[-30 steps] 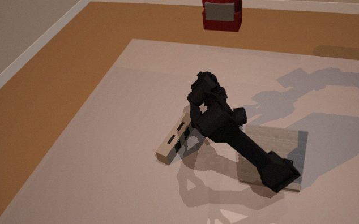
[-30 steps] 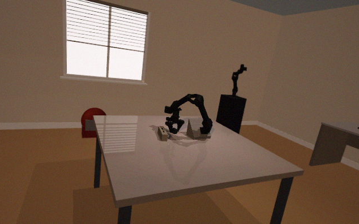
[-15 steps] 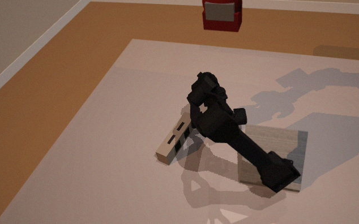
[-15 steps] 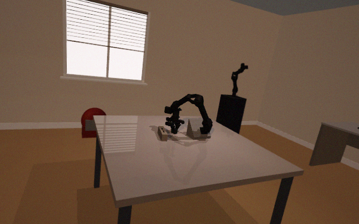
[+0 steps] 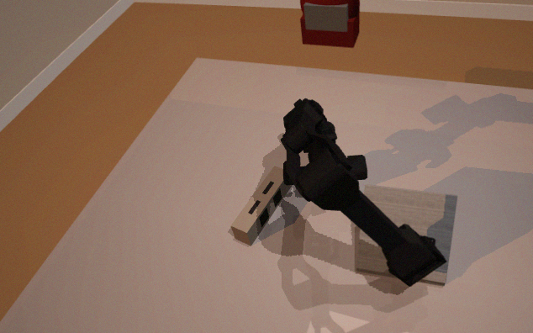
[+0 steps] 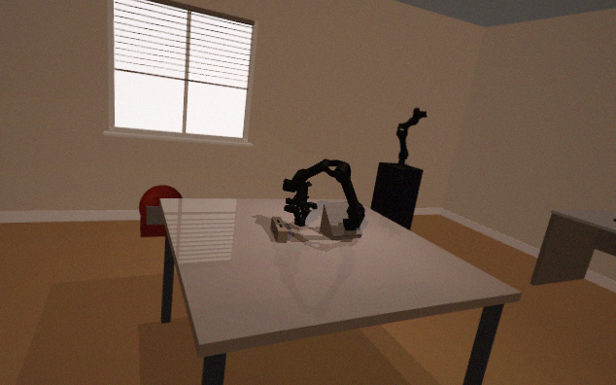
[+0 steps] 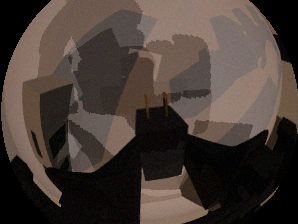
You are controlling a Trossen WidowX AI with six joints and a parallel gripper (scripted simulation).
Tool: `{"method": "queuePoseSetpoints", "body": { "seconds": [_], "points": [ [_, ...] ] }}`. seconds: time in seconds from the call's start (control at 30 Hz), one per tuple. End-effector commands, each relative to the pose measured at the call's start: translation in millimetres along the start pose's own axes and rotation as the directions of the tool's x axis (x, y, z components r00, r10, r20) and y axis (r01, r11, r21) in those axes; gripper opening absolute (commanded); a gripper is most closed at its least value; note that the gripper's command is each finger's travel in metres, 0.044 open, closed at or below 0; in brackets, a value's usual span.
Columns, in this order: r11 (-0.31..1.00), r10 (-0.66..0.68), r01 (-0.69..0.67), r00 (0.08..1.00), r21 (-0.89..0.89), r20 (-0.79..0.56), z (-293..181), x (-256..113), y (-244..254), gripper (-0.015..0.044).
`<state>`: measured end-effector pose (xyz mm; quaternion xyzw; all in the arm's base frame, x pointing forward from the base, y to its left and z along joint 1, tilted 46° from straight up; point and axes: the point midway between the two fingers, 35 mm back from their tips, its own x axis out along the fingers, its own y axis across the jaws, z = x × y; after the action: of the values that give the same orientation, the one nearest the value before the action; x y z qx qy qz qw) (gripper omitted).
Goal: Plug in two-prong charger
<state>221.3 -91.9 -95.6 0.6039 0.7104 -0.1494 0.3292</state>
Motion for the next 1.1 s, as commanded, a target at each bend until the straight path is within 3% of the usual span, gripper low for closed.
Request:
{"method": "queuePoseSetpoints", "body": {
  "seconds": [0.0, 0.27, 1.07],
  "points": [
    [1.000, 0.005, -0.005, 1.000, -0.009, 0.015, -1, -22, 1, 0.0000],
    [0.999, 0.003, -0.003, 1.000, -0.038, 0.014, -4, -34, 1, 0.0000],
    [0.881, -0.023, 0.035, 0.999, -0.472, 0.032, -23, -11, 17, 0.0000]
  ]
}}
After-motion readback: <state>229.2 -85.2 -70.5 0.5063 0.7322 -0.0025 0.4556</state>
